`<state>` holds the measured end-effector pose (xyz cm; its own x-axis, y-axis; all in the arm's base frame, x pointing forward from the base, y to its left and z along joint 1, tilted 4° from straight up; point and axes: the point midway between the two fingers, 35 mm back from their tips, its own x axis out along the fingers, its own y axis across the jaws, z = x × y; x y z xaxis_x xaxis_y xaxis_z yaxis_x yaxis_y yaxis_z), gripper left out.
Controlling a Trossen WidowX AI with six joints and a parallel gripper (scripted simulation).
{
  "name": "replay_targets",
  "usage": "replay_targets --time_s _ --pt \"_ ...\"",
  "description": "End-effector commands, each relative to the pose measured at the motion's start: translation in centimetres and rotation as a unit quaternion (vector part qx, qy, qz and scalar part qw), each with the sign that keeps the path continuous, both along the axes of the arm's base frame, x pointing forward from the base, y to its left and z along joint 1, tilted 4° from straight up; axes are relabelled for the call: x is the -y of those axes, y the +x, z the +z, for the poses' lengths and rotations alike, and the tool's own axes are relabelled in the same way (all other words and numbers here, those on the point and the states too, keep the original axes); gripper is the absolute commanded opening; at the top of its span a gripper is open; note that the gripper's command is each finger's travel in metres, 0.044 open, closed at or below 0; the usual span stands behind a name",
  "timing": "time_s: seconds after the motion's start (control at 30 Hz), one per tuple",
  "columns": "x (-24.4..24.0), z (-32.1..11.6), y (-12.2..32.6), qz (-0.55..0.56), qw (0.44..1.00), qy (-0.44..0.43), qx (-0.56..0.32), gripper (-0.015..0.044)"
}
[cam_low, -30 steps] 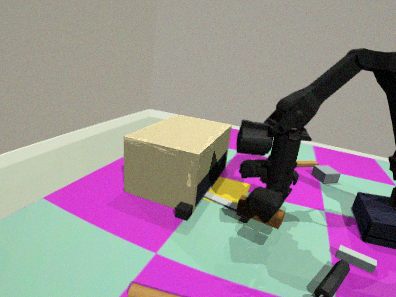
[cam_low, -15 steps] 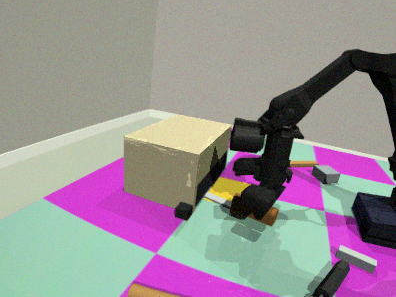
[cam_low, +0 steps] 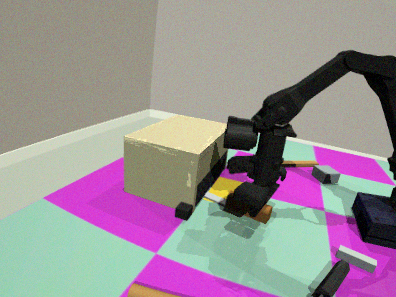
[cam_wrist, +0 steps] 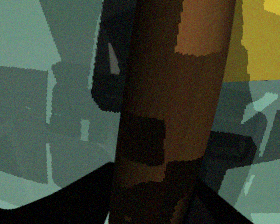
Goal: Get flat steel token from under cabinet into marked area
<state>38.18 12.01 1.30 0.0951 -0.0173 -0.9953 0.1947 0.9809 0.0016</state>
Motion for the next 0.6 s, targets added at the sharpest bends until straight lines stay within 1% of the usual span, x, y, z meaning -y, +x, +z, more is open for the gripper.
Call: replay_targets --time_s 0.0,0.57 --pt "0.1 0.1 0.6 0.002 1.0 0.001 0.001 0.0" --pt "0.8 0.1 1.7 0.002 1.0 0.0 0.001 0.0"
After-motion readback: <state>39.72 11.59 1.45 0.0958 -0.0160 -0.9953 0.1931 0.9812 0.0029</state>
